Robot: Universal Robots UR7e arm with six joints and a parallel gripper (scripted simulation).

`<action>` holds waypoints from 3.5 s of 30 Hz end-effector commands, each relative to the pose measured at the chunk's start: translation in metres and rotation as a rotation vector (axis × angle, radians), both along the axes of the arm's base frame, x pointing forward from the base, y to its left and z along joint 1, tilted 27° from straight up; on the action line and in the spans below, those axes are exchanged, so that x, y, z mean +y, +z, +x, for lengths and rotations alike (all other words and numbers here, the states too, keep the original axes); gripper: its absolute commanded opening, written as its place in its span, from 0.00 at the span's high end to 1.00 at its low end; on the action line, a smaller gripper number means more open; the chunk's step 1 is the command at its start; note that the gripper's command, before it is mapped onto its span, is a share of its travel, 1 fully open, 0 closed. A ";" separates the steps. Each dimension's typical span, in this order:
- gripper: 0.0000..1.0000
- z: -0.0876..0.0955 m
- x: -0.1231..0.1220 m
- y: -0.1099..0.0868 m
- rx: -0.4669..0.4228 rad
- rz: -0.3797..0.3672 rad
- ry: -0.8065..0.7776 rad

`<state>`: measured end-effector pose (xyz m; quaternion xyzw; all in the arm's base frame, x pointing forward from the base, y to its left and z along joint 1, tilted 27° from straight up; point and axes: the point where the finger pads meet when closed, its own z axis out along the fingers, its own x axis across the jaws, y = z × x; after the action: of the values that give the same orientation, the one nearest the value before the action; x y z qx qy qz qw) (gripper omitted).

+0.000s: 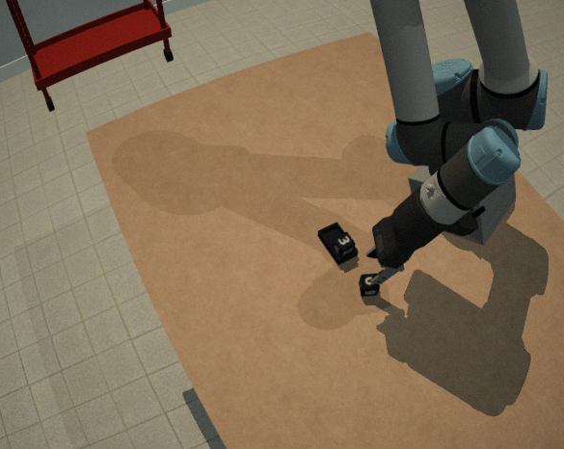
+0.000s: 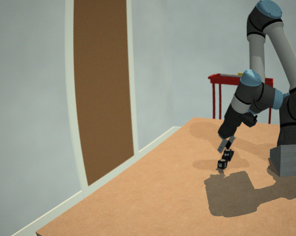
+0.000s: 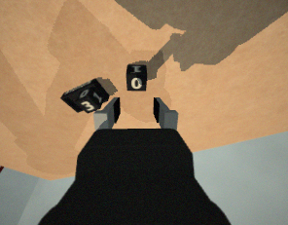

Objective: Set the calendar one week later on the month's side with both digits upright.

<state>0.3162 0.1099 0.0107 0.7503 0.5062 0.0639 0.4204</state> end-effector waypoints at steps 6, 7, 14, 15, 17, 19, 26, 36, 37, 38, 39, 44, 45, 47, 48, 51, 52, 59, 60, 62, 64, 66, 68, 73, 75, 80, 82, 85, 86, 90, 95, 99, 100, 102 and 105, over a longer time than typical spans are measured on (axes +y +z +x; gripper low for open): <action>0.10 -0.001 0.000 0.001 -0.023 -0.010 0.007; 0.10 -0.001 0.000 0.001 -0.023 -0.010 0.007; 0.10 0.000 0.000 0.001 -0.028 -0.013 0.010; 0.10 0.000 0.000 0.001 -0.028 -0.013 0.010; 0.10 0.000 0.000 0.001 -0.034 -0.016 0.013; 0.10 0.001 0.001 0.001 -0.041 -0.021 0.017; 0.10 0.003 0.002 0.000 -0.082 -0.047 0.037; 0.10 0.004 0.002 -0.001 -0.147 -0.086 0.064; 0.10 0.003 0.002 -0.001 -0.155 -0.090 0.067; 0.10 0.003 0.002 -0.001 -0.163 -0.095 0.070; 0.10 0.003 0.002 -0.002 -0.170 -0.099 0.073; 0.10 0.001 0.001 -0.001 -0.204 -0.118 0.084; 0.10 0.000 0.001 -0.001 -0.209 -0.121 0.085; 0.10 -0.001 0.001 -0.001 -0.219 -0.126 0.088; 0.10 -0.001 0.001 -0.001 -0.219 -0.126 0.088; 0.10 -0.001 0.001 -0.001 -0.226 -0.130 0.090; 0.10 -0.002 0.001 -0.001 -0.229 -0.132 0.091; 0.10 -0.003 0.000 -0.001 -0.236 -0.136 0.093; 0.10 -0.003 0.000 -0.001 -0.236 -0.136 0.093; 0.10 -0.003 0.000 -0.001 -0.236 -0.136 0.093; 0.10 -0.003 0.000 -0.001 -0.236 -0.136 0.093; 0.10 -0.003 0.000 -0.001 -0.236 -0.136 0.093; 0.10 -0.003 0.000 -0.001 -0.236 -0.136 0.093; 0.10 -0.003 0.000 -0.001 -0.236 -0.136 0.093; 0.10 -0.003 0.000 -0.001 -0.236 -0.136 0.093; 0.10 -0.002 0.000 -0.002 -0.236 -0.136 0.093; 0.10 -0.002 -0.001 -0.002 -0.236 -0.136 0.093; 0.10 -0.002 -0.001 -0.003 -0.236 -0.136 0.093; 0.10 -0.002 -0.001 -0.004 -0.236 -0.136 0.093; 0.10 -0.002 -0.003 -0.007 -0.236 -0.136 0.093; 0.10 -0.001 -0.006 -0.013 -0.236 -0.136 0.093; 0.10 0.000 -0.008 -0.017 -0.236 -0.136 0.093; 0.10 0.000 -0.008 -0.017 -0.236 -0.136 0.093; 0.10 0.000 -0.009 -0.020 -0.236 -0.136 0.093; 0.10 0.001 -0.011 -0.025 -0.236 -0.136 0.093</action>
<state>0.3161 0.1011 -0.0090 0.6831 0.4907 0.1365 0.5233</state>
